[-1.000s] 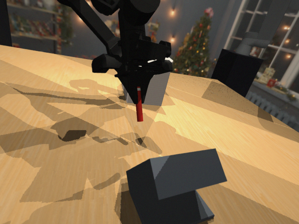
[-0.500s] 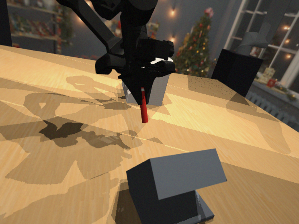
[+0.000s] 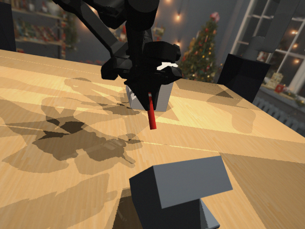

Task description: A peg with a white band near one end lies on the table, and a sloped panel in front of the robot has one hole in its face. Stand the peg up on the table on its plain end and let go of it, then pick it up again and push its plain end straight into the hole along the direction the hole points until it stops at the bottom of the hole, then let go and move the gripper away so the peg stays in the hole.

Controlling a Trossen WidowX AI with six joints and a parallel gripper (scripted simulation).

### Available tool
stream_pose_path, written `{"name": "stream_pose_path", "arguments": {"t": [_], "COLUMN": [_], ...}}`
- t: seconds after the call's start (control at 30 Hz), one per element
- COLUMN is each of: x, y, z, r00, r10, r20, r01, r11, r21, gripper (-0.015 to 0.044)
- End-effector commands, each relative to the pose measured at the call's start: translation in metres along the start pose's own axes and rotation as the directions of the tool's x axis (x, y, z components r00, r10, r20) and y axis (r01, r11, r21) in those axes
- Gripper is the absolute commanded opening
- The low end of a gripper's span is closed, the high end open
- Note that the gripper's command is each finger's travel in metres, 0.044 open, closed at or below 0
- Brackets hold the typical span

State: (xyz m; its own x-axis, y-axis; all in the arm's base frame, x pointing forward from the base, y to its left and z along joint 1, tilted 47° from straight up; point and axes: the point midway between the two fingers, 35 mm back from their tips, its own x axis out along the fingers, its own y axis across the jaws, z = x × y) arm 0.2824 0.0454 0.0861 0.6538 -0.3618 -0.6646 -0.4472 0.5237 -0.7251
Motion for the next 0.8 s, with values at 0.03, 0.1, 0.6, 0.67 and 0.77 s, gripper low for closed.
{"name": "stream_pose_path", "arguments": {"t": [0.03,0.1,0.6,0.67,0.77], "x": [0.0,0.0,0.005,0.006,0.009], "y": [0.001,0.001,0.0,0.0,0.0], "z": [0.003,0.004,0.012,0.013,0.016], "r00": [0.999,0.999,0.994,0.993,0.992], "r10": [-0.009,-0.014,-0.036,-0.038,-0.041], "r20": [0.036,0.047,0.102,0.108,0.116], "r01": [0.009,0.014,0.038,0.04,0.043], "r11": [1.0,1.0,0.999,0.999,0.999], "r21": [-0.006,-0.008,-0.017,-0.017,-0.018], "gripper": [0.0,0.0,0.0,0.0,0.0]}}
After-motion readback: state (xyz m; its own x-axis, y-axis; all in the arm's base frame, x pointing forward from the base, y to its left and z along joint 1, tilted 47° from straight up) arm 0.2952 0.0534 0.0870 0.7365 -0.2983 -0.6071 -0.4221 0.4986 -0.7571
